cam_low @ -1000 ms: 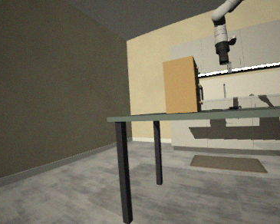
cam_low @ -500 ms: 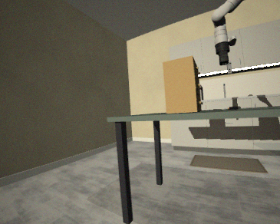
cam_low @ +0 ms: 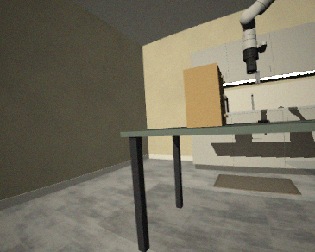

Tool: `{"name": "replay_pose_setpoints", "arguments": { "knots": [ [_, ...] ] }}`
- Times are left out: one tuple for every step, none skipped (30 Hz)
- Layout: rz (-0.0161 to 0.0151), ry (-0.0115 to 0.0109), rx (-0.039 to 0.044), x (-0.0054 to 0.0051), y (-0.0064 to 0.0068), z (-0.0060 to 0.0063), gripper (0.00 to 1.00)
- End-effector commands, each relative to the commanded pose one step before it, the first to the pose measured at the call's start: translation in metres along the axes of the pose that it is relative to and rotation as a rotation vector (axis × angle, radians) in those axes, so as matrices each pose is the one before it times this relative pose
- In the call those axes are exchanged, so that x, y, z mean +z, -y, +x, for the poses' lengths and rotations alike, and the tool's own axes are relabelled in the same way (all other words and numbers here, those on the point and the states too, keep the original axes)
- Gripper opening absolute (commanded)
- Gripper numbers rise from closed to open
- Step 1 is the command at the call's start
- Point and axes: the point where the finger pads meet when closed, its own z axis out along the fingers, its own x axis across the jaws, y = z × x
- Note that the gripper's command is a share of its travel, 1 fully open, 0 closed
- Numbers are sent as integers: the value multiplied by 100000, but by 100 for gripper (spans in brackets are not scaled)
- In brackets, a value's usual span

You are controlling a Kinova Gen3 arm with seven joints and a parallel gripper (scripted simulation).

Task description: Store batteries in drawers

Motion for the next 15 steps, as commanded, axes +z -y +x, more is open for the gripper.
{"name": "replay_pose_setpoints", "arguments": {
  "knots": [
    [-898,80,142,1,-32,-61,0],
    [-446,-12,-6,62,-38,2,0],
    [-466,-10,-5,64,-39,2,0],
    [-487,-7,-4,66,-41,1,0],
    [-508,-4,-2,69,-42,1,0],
    [-528,0,0,70,-42,0,0],
    [-548,4,2,72,-43,-1,0],
    [-568,8,4,74,-44,-1,0],
    [-588,13,6,76,-44,-2,0],
    [-607,13,6,78,-45,-2,0],
    [-621,-19,-9,89,-50,3,0],
    [-639,-13,-6,91,-50,2,0],
    [-658,-8,-4,92,-50,1,0],
    [-675,-1,-1,93,-50,0,0],
    [0,0,0,0,0,0,0]
  ]
}}
